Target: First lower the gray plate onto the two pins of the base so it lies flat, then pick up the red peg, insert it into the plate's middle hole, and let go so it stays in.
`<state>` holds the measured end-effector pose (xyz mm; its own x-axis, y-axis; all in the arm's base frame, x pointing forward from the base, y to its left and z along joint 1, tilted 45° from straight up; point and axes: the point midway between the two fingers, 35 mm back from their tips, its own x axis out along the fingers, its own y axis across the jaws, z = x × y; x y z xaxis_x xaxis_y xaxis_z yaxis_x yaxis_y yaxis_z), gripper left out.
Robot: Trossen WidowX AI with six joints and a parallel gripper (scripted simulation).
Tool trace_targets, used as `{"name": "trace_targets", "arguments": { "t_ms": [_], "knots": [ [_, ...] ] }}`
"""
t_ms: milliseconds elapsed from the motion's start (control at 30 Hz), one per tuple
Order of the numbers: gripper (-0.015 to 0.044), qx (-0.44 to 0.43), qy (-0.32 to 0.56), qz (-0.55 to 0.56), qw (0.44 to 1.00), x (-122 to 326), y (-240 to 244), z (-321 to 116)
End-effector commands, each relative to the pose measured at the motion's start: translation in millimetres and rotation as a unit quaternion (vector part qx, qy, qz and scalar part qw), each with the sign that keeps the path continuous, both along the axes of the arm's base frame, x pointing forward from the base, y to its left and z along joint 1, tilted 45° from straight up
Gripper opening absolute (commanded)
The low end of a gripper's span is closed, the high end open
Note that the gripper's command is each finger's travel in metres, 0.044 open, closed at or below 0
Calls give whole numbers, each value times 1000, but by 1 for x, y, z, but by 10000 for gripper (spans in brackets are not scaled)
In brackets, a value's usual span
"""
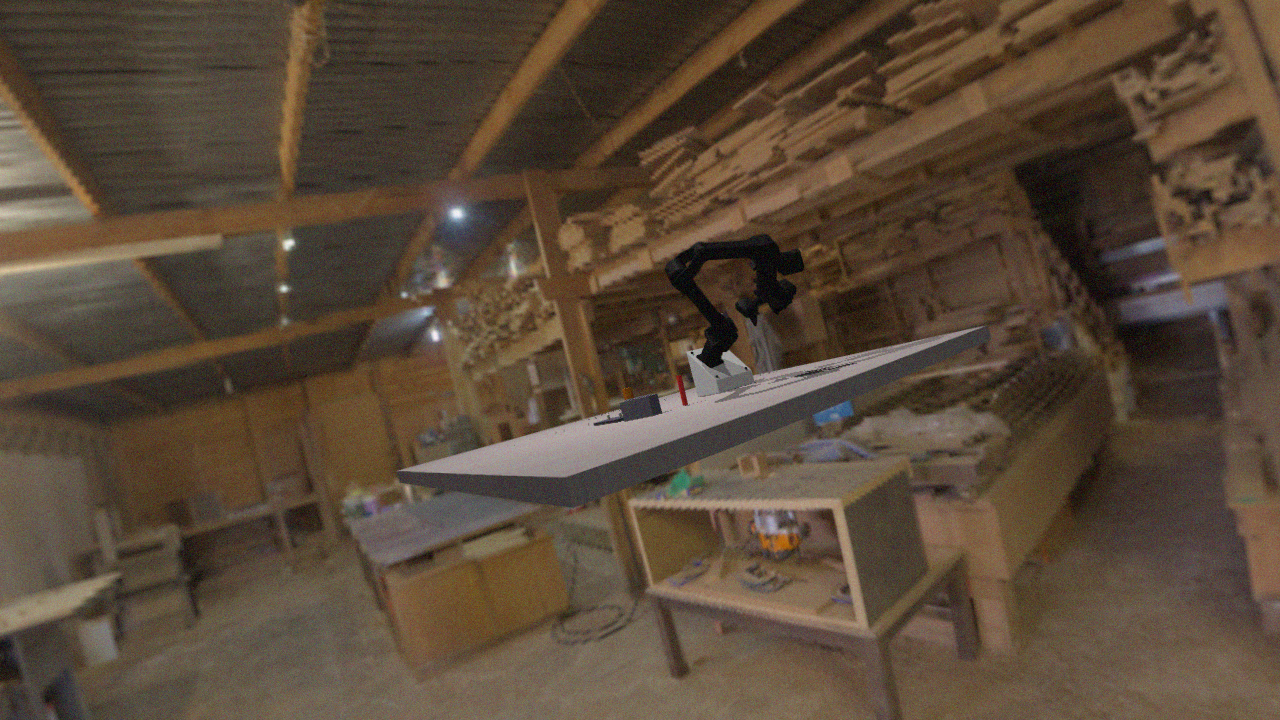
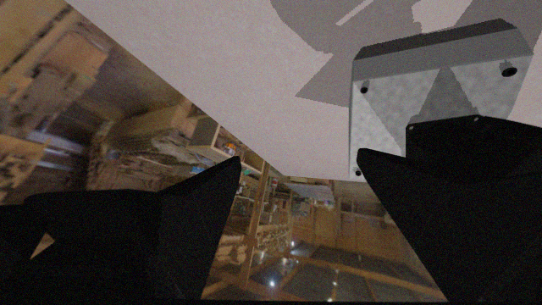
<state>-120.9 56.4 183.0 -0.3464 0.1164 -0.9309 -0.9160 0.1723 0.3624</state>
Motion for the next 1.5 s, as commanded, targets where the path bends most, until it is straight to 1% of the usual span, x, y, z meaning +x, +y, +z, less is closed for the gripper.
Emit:
{"name": "trace_targets", "arguments": {
  "t_ms": [0, 33, 367, 533, 700, 933, 1100, 1300, 1467],
  "knots": [
    [426, 0, 0, 0, 1000, 0, 0, 0],
    [440, -1, 0, -3, 1000, 0, 1, 0],
    [440, -52, -3, -191, 980, 13, 62, 9],
    [440, -77, 8, -286, 955, 33, 97, 12],
    [440, -100, 26, -378, 920, 64, 129, 14],
    [440, -122, 66, -506, 851, 125, 162, 14],
    [440, -134, 97, -591, 790, 180, 171, 10],
    [440, -141, 137, -683, 703, 252, 163, 1],
    [440, -140, 170, -753, 621, 314, 137, -9]
  ]
}}
